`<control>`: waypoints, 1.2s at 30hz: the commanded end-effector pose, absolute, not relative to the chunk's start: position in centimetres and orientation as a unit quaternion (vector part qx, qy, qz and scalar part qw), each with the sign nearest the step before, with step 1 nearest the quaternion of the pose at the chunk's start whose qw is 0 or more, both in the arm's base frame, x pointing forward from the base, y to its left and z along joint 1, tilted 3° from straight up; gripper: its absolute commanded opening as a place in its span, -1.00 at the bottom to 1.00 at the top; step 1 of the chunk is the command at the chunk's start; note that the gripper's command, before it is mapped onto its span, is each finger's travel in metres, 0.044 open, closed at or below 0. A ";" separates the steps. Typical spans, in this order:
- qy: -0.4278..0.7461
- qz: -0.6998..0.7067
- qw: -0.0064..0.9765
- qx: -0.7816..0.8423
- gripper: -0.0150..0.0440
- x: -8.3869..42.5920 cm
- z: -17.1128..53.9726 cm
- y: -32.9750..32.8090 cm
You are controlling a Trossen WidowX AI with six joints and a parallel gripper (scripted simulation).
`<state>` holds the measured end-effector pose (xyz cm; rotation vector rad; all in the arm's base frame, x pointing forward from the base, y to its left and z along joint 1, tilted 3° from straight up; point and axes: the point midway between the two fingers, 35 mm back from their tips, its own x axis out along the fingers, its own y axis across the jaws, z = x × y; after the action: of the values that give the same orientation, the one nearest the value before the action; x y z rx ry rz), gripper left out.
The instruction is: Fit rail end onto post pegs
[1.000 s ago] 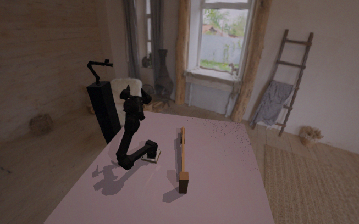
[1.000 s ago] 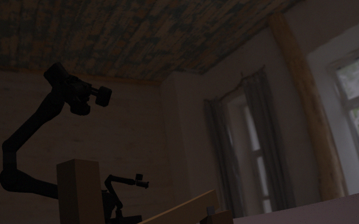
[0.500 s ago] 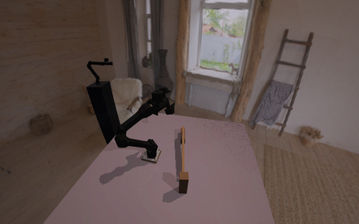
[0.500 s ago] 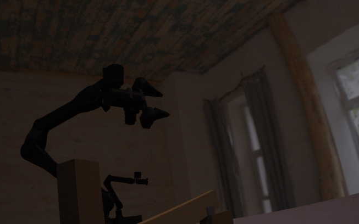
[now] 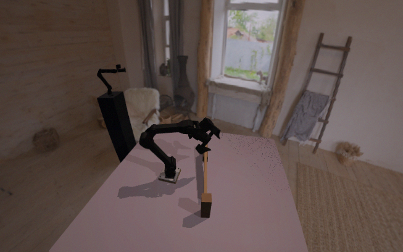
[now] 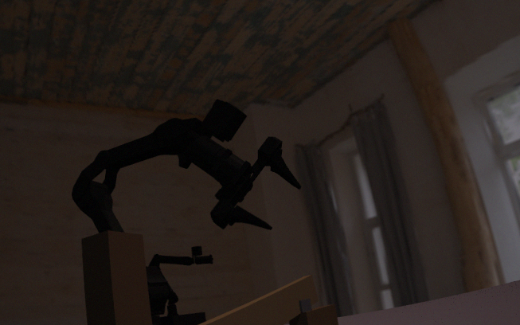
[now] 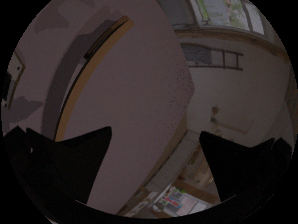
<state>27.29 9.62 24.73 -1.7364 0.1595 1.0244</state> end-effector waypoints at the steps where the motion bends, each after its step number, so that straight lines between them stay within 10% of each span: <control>1: 0.194 0.437 0.539 -0.693 1.00 28.3 20.9 5.5; 11: 0.491 0.486 0.487 -0.535 1.00 24.8 11.8 -4.8; 36: 0.495 0.487 0.485 -0.532 1.00 25.1 8.9 -4.9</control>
<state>25.11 -4.85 9.32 -1.2949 1.1984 1.1884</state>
